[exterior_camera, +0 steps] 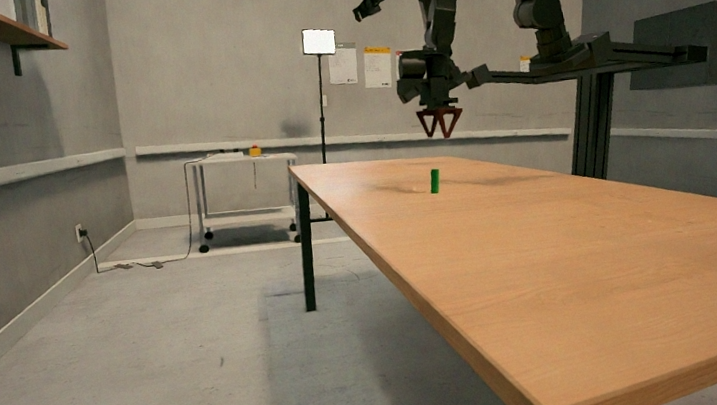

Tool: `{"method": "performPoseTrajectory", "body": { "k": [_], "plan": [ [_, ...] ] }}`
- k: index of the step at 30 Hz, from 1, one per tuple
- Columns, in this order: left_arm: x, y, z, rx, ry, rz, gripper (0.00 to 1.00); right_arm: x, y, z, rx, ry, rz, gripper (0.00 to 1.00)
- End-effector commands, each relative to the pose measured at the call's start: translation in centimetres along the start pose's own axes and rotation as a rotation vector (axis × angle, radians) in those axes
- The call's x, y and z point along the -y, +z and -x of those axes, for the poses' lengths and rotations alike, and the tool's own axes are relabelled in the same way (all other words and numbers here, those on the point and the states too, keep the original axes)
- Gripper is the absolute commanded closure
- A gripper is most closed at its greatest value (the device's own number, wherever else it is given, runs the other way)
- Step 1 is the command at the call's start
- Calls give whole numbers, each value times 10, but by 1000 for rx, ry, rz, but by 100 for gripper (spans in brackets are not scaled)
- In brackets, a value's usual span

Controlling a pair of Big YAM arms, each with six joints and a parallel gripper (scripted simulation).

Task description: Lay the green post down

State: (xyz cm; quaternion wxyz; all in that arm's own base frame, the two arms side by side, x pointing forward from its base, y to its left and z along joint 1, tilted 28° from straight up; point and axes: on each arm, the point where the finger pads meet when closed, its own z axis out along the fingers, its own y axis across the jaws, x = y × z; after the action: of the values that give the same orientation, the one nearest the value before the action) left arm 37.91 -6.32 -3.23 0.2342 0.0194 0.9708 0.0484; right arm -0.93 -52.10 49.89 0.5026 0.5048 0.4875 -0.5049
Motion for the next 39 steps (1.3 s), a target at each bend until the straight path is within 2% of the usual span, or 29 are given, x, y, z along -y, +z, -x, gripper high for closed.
{"method": "performPoseTrajectory", "body": {
  "k": [1,2,35,36,37,39],
  "plan": [
    [13,-10,17,40,-11,-26,0,4,-4,39,58,-15,-5,0],
    [13,-10,17,41,-11,-24,100,4,-4,39,58,-15,-5,0],
    [9,-9,14,35,-13,-19,100,4,-4,39,58,-15,-5,0],
    [9,-9,14,32,-15,-19,0,4,-4,39,58,-15,-5,0],
    [6,-9,17,28,-28,-19,0,4,-4,39,58,-15,-5,0],
    [2,2,8,-37,-48,-20,0,4,-4,39,58,-15,-5,0]
  ]
}}
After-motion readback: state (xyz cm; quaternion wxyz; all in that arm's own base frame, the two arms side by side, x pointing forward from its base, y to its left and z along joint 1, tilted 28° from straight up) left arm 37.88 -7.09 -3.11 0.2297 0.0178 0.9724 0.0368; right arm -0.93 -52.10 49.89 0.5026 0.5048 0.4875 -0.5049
